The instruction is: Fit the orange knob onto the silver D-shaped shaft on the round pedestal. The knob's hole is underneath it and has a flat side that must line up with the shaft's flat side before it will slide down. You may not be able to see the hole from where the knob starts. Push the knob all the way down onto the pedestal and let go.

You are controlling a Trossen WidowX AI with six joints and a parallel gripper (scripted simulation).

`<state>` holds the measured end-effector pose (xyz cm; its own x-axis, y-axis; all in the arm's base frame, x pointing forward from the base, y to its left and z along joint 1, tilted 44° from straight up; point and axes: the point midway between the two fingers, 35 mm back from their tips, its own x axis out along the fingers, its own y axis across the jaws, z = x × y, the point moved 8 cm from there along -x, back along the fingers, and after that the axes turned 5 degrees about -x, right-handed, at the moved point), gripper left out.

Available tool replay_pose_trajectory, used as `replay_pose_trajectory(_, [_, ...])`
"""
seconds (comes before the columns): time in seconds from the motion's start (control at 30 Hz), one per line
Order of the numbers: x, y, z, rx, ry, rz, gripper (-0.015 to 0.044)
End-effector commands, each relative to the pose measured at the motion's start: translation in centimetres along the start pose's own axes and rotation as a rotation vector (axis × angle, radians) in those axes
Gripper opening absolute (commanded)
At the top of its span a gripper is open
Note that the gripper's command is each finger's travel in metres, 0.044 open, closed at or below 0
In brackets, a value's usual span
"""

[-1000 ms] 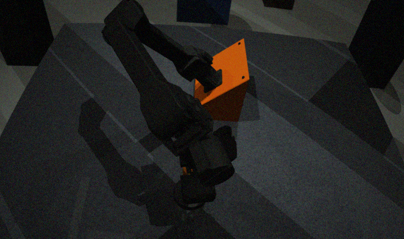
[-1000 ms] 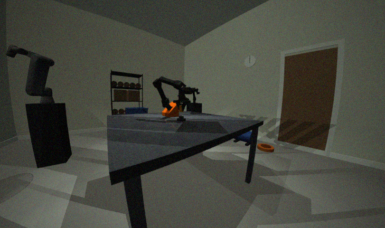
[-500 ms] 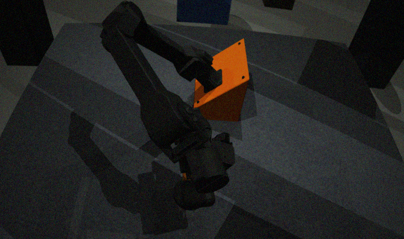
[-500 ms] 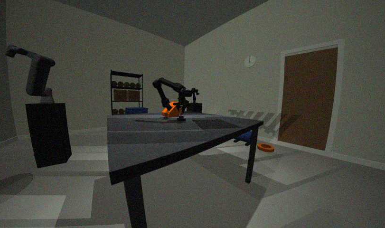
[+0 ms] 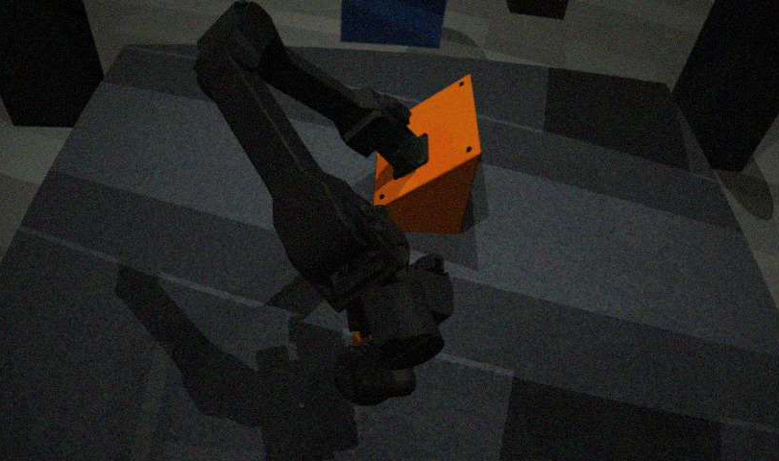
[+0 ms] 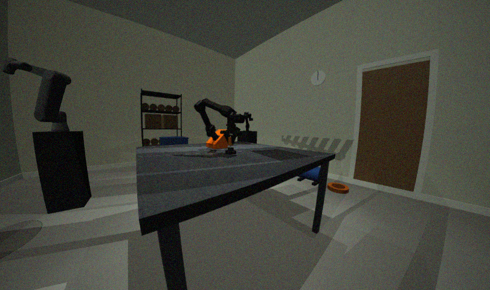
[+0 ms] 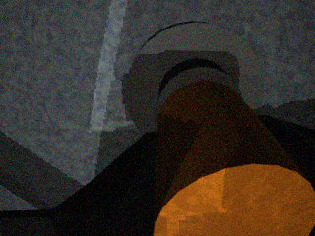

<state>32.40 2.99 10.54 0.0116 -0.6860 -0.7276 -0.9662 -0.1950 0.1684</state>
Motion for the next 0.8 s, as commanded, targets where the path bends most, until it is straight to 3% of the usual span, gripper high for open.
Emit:
replay_pose_trajectory(0.0, [-0.15,-0.03,-0.11,0.001,0.006,-0.006,0.0])
replay_pose_trajectory(0.77, [0.51,-0.12,-0.02,0.002,0.006,-0.006,0.0])
